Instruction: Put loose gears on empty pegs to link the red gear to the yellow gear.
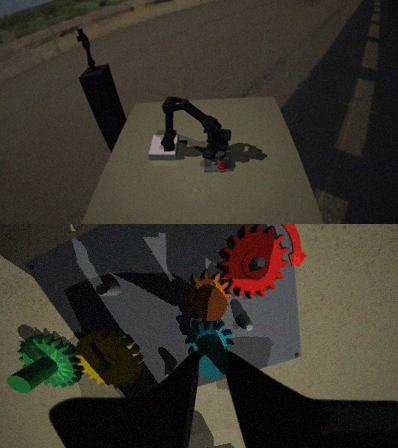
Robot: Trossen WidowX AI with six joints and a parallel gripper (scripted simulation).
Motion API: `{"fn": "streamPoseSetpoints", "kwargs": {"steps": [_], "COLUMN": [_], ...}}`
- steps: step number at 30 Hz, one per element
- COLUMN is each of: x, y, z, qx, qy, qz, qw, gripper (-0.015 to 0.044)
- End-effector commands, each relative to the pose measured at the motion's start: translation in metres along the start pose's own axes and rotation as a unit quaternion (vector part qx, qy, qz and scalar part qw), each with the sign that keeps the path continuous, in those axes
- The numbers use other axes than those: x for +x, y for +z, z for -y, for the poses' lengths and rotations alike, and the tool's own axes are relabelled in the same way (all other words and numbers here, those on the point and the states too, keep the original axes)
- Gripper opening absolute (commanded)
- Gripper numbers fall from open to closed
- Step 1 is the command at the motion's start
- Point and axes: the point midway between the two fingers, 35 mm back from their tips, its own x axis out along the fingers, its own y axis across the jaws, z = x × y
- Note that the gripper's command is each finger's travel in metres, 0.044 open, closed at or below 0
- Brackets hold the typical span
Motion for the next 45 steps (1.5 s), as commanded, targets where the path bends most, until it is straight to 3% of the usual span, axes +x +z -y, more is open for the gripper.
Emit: {"fn": "streamPoseSetpoints", "kwargs": {"steps": [1, 9, 29, 36, 41, 45], "x": [0.0043, 0.0045, 0.0094, 0.0112, 0.0099, 0.0068], "y": [-0.0005, 0.0001, -0.0004, 0.0002, 0.0, -0.0001], "z": [-0.0002, 0.0005, 0.0005, -0.0001, -0.0001, 0.0], "qx": [0.049, 0.098, -0.139, -0.115, -0.087, -0.055], "qy": [0.001, 0.001, 0.001, 0.001, 0.001, 0.001], "qz": [0.0, 0.0, 0.0, 0.0, 0.0, 0.0], "qw": [0.999, 0.995, 0.99, 0.993, 0.996, 0.998], "gripper": [0.0, 0.0, 0.0, 0.0, 0.0131, 0.014]}}
